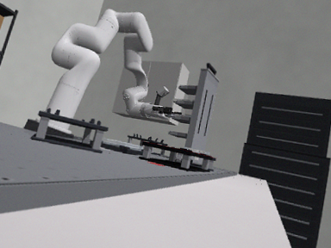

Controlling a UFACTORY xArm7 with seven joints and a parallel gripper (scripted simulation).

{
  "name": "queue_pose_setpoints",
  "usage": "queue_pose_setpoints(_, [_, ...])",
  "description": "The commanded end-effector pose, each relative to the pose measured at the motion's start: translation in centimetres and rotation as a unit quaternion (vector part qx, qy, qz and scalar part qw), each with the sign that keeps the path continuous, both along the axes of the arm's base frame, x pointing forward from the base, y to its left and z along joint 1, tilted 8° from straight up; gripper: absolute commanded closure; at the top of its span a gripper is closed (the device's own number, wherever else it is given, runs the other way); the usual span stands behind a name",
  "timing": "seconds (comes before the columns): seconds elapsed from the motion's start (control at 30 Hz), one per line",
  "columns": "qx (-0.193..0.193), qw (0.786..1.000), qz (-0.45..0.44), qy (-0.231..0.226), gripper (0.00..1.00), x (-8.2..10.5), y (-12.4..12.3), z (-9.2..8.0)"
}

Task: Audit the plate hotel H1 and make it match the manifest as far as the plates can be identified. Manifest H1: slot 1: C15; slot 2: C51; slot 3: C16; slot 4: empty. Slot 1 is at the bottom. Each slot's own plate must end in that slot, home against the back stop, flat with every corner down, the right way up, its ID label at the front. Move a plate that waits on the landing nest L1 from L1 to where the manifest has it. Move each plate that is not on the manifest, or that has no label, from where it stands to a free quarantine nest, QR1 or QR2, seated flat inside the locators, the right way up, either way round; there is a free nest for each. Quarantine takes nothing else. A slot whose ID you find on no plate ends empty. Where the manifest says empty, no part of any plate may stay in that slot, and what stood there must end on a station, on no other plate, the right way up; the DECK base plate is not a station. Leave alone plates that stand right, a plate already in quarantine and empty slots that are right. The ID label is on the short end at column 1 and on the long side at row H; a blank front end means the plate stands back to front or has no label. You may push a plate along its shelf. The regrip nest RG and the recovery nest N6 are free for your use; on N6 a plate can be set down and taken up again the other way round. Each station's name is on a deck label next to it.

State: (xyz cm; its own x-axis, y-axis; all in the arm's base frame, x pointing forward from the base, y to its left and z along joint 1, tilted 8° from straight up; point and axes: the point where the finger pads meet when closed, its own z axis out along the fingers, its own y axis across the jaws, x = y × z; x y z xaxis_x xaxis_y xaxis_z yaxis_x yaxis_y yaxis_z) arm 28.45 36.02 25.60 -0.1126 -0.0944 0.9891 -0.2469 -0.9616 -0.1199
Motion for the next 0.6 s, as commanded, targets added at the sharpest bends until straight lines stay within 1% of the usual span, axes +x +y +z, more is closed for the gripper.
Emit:
queue_pose_setpoints(0.0, [0.002,1.0,0.0,0.0,1.0,0.2,0.0,0.13])
queue_pose_setpoints(0.57, [0.002,1.0,0.0,0.0,1.0,0.56,-0.1,0.16])
